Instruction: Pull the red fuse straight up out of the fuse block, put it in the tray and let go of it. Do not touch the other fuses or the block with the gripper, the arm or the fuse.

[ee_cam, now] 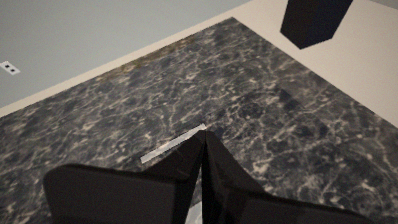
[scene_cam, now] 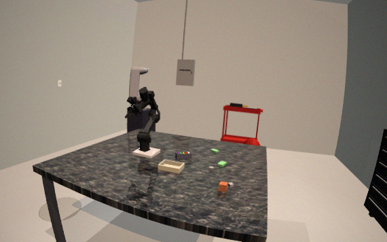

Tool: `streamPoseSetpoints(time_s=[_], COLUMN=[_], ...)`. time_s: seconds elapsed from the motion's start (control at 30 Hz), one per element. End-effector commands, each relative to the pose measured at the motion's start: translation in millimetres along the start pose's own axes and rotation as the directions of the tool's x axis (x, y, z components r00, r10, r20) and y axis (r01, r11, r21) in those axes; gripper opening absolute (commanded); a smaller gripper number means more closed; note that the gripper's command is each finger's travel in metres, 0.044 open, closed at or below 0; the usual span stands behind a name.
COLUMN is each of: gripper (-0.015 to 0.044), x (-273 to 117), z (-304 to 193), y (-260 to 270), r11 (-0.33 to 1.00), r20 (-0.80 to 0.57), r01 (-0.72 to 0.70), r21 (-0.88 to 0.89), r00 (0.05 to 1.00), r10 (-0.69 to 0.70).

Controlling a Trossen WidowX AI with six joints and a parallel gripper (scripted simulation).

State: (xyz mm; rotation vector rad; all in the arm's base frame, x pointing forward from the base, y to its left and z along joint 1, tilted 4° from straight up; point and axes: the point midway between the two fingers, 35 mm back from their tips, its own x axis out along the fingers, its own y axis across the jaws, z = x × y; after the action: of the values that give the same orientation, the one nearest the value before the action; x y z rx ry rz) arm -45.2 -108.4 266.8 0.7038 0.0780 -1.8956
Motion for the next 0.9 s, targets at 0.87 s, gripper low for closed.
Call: streamPoseSetpoints(time_s=[0.87], gripper=[0.0062], x=[-74.5], z=[-211.3], y=[207.8], r11=[0.677], r20=[-0.806], r01=[-0.64], r21=[-0.364], r00=[0.58], r10=[0.116])
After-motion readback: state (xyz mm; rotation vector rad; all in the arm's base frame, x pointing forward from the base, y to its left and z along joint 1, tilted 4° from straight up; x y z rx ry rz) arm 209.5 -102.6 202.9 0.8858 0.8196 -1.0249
